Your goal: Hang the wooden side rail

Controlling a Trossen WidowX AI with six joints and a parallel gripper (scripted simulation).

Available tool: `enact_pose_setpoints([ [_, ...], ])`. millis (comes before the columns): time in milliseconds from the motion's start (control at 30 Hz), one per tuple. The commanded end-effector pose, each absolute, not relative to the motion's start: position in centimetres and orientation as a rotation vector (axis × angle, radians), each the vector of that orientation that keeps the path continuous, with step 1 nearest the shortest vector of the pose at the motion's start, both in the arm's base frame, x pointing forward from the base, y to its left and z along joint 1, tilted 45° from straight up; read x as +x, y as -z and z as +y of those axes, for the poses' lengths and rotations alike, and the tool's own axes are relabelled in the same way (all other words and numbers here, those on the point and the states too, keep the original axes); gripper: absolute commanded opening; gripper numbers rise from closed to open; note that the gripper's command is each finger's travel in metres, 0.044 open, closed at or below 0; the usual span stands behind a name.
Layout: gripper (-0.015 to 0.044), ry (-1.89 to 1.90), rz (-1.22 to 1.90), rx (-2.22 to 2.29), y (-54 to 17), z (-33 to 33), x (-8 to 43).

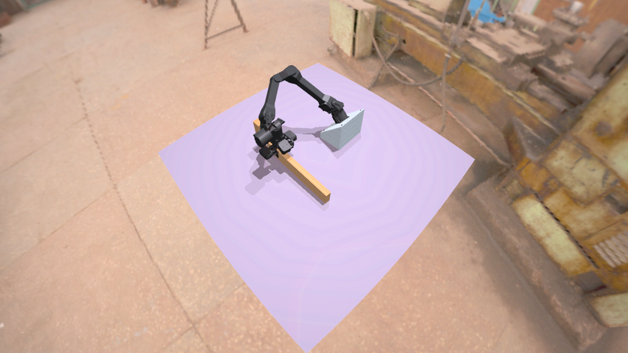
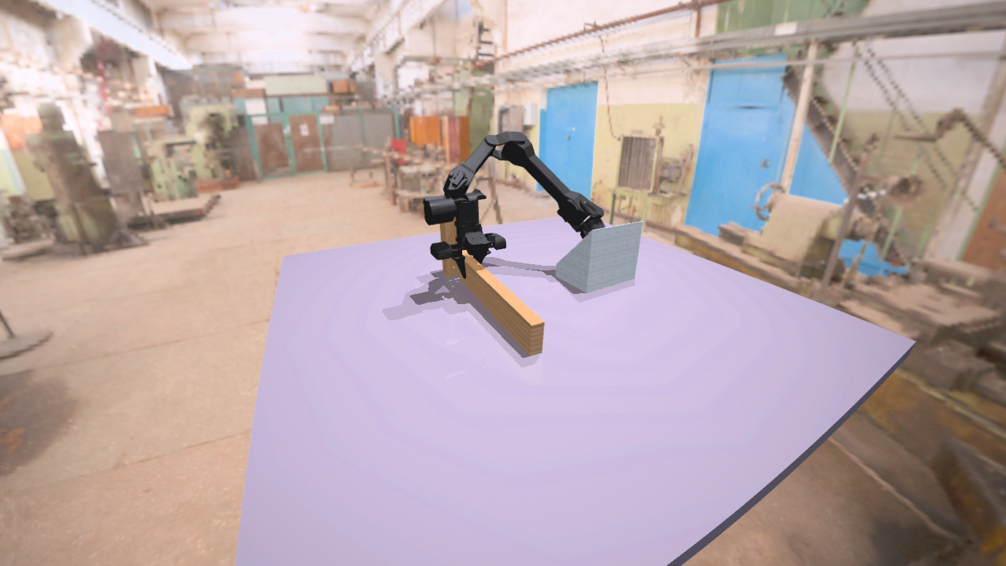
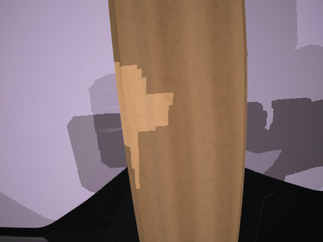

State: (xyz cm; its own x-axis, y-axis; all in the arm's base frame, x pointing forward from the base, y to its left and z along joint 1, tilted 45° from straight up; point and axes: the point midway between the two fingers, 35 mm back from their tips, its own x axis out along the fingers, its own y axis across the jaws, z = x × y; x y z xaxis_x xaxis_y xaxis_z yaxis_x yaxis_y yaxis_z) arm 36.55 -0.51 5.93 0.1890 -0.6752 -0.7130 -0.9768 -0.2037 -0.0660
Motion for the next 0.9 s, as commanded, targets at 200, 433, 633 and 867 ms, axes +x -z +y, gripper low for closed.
enact_pose_setpoints([
  [200, 0.0, -0.754, 1.534, -1.957, -6.31, -0.53, 36.6],
  [433, 0.0, -0.754, 1.534, -1.957, -6.37, -0.57, 36.68],
  [633, 0.0, -0.754, 1.534, -1.957, -6.43, -0.6, 36.71],
  [867, 0.0, -0.754, 1.534, -1.957, -6.5, -0.65, 36.64],
])
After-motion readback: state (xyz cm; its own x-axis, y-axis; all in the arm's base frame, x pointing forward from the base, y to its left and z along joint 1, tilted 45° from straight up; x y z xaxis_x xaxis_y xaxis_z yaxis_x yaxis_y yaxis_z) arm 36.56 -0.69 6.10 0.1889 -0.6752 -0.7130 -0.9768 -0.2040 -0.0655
